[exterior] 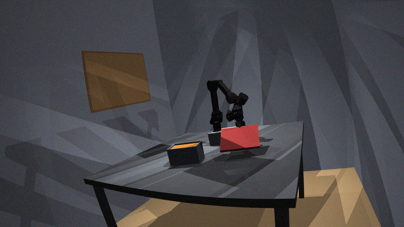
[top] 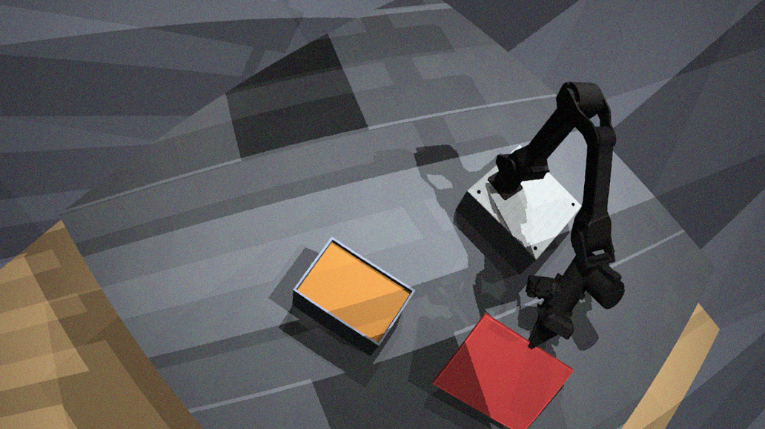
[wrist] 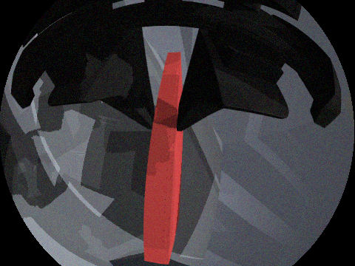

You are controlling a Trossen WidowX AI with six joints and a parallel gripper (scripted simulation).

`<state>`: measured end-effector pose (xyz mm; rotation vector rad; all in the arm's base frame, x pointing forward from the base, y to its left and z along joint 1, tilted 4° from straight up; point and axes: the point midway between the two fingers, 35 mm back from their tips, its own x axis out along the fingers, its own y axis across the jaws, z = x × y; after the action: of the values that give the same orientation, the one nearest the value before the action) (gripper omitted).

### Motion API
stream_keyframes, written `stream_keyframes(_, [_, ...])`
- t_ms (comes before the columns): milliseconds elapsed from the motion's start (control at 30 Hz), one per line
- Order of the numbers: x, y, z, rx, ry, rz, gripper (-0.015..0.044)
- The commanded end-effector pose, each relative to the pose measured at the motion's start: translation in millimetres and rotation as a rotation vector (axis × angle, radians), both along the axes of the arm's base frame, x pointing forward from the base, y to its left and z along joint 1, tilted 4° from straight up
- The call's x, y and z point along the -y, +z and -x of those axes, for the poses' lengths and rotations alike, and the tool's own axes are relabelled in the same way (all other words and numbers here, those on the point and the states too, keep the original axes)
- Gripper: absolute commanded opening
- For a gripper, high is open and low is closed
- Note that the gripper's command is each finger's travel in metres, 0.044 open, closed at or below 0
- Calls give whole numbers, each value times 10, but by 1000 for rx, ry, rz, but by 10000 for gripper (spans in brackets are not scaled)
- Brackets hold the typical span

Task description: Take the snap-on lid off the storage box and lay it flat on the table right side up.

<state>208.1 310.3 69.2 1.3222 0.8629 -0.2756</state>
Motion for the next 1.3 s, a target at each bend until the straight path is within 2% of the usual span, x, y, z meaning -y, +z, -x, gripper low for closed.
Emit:
stream_keyframes(0, [-7,-3,-13,8,-8,-9,0])
stream_keyframes(1267, [-2,-309,2,8,-8,-9,0])
